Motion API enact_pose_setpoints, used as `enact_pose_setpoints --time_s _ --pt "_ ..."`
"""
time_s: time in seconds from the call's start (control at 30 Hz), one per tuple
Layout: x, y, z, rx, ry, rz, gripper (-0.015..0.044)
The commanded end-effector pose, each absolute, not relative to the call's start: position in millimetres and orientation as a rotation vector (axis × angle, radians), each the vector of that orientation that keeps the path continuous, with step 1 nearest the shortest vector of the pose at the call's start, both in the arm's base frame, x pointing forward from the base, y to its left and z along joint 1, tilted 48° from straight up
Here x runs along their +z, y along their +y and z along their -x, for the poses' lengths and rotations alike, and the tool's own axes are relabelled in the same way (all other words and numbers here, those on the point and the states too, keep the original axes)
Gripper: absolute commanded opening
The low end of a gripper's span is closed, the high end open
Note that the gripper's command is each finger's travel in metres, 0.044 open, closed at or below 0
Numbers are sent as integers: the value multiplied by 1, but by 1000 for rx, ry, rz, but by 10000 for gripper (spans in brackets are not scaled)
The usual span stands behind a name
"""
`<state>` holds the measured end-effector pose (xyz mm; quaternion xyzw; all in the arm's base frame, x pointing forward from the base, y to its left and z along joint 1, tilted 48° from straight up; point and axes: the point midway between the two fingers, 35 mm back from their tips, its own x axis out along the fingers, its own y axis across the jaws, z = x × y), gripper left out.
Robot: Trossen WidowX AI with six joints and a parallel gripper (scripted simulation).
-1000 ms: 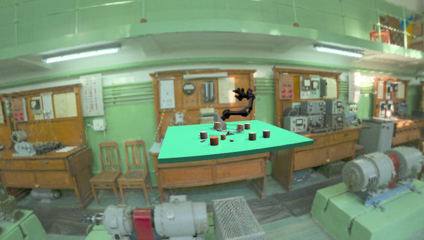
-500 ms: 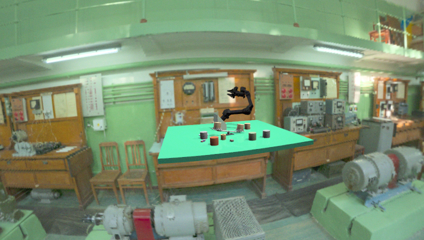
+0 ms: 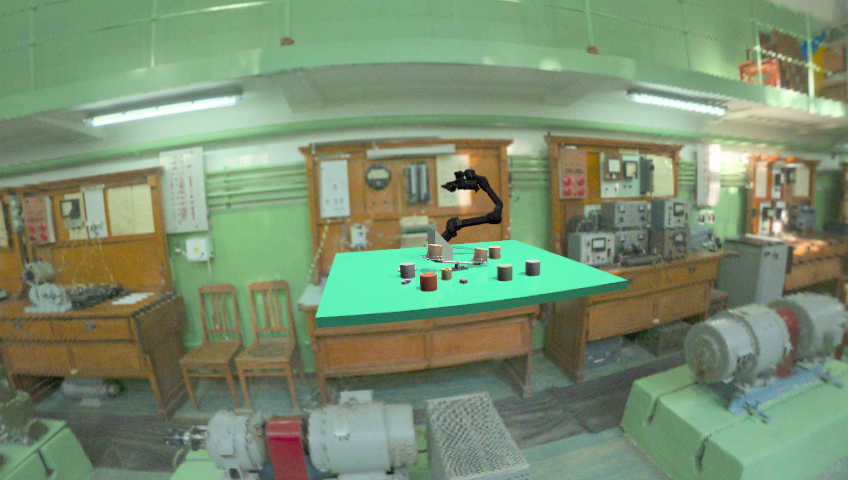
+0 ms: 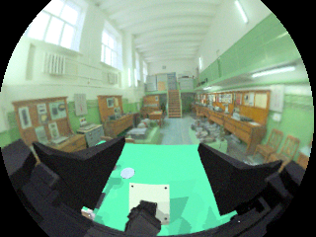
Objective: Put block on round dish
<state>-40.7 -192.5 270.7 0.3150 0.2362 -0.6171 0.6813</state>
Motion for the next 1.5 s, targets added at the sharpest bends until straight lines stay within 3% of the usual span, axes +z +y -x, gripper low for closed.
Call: enact_pose_setpoints --time_s 0.0,0.77,1.47 --pt "255 -203 28 -1249 572 -718 440" --pt "173 -220 -75 -450 746 -697 440" --pt "102 -156 -172 270 775 -688 440"
